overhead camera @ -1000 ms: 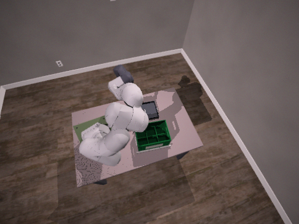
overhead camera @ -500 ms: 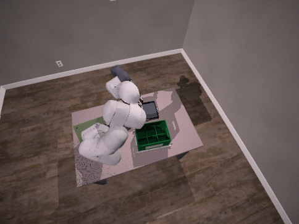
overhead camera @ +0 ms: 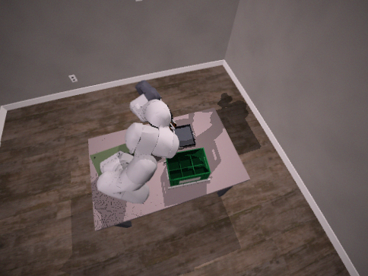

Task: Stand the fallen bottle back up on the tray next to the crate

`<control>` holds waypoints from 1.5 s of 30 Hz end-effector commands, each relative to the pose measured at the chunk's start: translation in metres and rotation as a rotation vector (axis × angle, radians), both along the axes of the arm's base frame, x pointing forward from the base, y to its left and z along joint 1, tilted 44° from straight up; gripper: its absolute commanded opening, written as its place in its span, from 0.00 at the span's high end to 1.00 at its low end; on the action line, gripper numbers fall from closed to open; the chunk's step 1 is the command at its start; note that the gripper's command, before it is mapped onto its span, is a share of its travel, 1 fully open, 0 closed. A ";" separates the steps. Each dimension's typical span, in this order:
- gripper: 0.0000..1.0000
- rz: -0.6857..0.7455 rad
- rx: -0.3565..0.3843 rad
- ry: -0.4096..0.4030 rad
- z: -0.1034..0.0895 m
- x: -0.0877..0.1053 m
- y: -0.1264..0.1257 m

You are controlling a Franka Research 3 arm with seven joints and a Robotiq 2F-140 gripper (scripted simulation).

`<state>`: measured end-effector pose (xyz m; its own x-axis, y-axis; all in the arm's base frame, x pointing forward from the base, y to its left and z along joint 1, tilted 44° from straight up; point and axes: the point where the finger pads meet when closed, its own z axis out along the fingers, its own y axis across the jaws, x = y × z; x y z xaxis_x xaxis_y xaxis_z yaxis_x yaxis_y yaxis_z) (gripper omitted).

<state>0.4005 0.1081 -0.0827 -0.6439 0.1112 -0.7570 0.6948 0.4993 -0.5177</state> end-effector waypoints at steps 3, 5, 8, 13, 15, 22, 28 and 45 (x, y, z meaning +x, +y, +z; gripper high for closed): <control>1.00 0.001 0.002 -0.011 0.001 0.002 0.002; 1.00 0.001 0.002 -0.011 0.001 0.002 0.002; 1.00 0.001 0.002 -0.011 0.001 0.002 0.002; 1.00 0.001 0.002 -0.011 0.001 0.002 0.002; 1.00 0.001 0.002 -0.011 0.001 0.002 0.002; 1.00 0.001 0.002 -0.011 0.001 0.002 0.002; 1.00 0.001 0.002 -0.011 0.001 0.002 0.002; 1.00 0.019 -0.024 -0.027 0.000 0.001 0.002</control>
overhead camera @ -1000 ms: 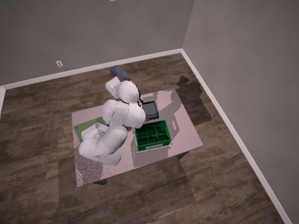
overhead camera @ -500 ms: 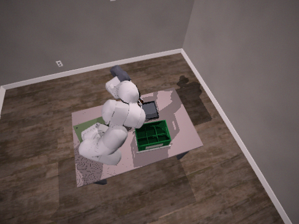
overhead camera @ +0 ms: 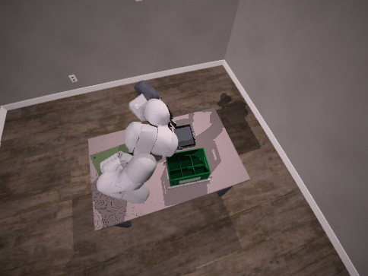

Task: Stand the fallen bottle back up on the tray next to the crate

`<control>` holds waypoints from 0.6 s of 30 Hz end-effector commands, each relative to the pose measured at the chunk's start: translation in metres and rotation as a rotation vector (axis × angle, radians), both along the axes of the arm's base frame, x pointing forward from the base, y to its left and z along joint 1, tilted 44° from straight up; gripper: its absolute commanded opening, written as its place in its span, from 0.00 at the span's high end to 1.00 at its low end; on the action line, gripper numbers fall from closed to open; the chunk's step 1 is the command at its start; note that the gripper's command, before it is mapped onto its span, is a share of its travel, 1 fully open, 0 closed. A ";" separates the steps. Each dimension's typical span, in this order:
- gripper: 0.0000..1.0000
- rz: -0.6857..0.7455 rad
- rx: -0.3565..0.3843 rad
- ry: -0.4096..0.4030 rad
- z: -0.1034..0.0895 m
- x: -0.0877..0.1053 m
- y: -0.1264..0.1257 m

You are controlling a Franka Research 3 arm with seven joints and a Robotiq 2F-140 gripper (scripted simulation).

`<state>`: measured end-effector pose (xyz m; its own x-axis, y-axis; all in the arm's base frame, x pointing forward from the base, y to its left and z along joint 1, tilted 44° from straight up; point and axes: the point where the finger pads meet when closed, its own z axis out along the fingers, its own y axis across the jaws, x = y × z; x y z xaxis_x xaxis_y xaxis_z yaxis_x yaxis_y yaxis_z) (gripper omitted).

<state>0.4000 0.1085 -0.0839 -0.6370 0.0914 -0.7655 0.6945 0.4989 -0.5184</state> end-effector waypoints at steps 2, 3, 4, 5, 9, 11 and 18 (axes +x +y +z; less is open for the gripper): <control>1.00 0.013 -0.016 -0.023 0.001 0.001 0.001; 1.00 0.016 -0.021 -0.026 0.001 0.001 0.002; 1.00 0.020 -0.026 -0.029 0.001 0.001 0.002; 1.00 0.023 -0.031 -0.032 0.001 0.001 0.002; 1.00 0.038 -0.051 -0.047 0.001 0.001 0.002; 1.00 0.042 -0.056 -0.051 0.001 0.001 0.002; 1.00 0.063 -0.081 -0.071 0.000 0.000 0.002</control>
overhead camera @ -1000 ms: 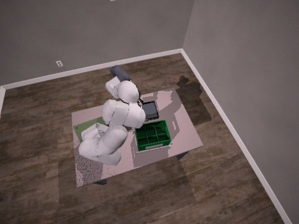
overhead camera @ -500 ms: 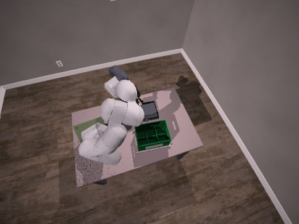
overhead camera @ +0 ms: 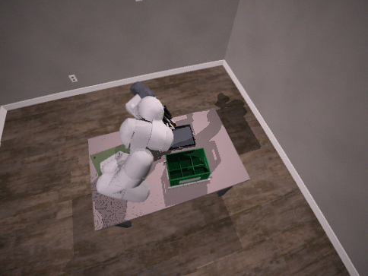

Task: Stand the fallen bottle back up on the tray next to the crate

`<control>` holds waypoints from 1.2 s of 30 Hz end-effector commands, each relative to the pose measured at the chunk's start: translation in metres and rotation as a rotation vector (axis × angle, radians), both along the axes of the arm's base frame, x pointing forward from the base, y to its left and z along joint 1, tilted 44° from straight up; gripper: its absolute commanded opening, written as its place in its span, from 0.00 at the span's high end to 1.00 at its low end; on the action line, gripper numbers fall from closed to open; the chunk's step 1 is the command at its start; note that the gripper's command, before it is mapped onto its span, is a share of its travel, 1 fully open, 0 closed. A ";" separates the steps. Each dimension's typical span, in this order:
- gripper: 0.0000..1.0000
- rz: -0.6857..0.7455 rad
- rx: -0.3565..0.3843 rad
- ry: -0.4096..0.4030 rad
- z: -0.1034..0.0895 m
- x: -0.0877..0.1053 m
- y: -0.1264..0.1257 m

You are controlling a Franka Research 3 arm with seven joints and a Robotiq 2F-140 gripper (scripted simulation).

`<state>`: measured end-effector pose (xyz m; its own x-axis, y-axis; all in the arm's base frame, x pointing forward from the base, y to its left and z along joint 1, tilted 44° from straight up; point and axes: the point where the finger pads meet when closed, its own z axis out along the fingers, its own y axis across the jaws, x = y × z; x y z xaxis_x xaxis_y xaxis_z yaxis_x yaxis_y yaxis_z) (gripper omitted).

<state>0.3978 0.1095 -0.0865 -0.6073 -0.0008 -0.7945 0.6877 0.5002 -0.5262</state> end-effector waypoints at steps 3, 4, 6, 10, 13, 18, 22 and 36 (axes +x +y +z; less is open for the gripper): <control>1.00 0.015 -0.017 -0.037 0.003 0.002 0.001; 1.00 0.017 -0.020 -0.039 0.003 0.002 0.001; 1.00 0.020 -0.024 -0.042 0.003 0.002 0.002; 1.00 0.023 -0.027 -0.045 0.003 0.002 0.002; 1.00 0.024 -0.028 -0.046 0.003 0.002 0.002; 1.00 0.024 -0.029 -0.046 0.003 0.002 0.002; 1.00 0.024 -0.029 -0.046 0.003 0.002 0.002; 1.00 0.024 -0.029 -0.046 0.003 0.002 0.002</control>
